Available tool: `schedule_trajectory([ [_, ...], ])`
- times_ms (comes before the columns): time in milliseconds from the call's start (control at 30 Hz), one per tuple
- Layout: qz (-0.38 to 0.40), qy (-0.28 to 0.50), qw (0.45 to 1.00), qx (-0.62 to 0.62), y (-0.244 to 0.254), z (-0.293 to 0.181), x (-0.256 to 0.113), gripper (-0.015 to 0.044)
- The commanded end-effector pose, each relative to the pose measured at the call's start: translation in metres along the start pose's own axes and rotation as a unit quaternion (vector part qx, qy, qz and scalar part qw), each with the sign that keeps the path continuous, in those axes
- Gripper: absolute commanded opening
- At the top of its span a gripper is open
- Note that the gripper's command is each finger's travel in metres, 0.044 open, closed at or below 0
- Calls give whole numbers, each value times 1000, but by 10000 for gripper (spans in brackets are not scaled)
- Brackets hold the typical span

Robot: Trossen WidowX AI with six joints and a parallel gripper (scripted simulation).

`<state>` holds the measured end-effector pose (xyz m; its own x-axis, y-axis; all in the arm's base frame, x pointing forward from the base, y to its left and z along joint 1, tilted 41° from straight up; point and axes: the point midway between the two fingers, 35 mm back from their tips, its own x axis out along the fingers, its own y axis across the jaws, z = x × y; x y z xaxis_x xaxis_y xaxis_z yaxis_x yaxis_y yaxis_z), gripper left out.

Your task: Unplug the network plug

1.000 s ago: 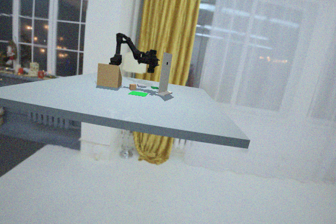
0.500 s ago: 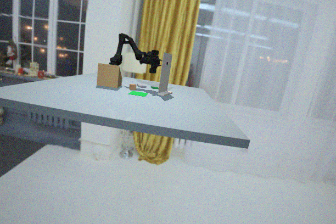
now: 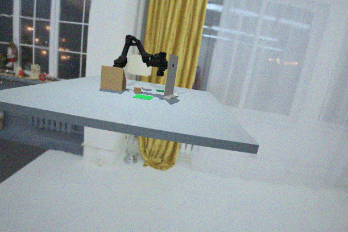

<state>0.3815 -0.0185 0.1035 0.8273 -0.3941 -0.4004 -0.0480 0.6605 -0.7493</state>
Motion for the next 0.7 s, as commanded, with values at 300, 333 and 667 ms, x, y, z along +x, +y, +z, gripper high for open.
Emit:
schedule_trajectory([
  [300, -1, -1, 1000, -2, 0, 2, 8, 116],
  [333, -1, -1, 1000, -2, 0, 2, 8, 109],
  [667, -1, -1, 1000, -2, 0, 2, 8, 43],
])
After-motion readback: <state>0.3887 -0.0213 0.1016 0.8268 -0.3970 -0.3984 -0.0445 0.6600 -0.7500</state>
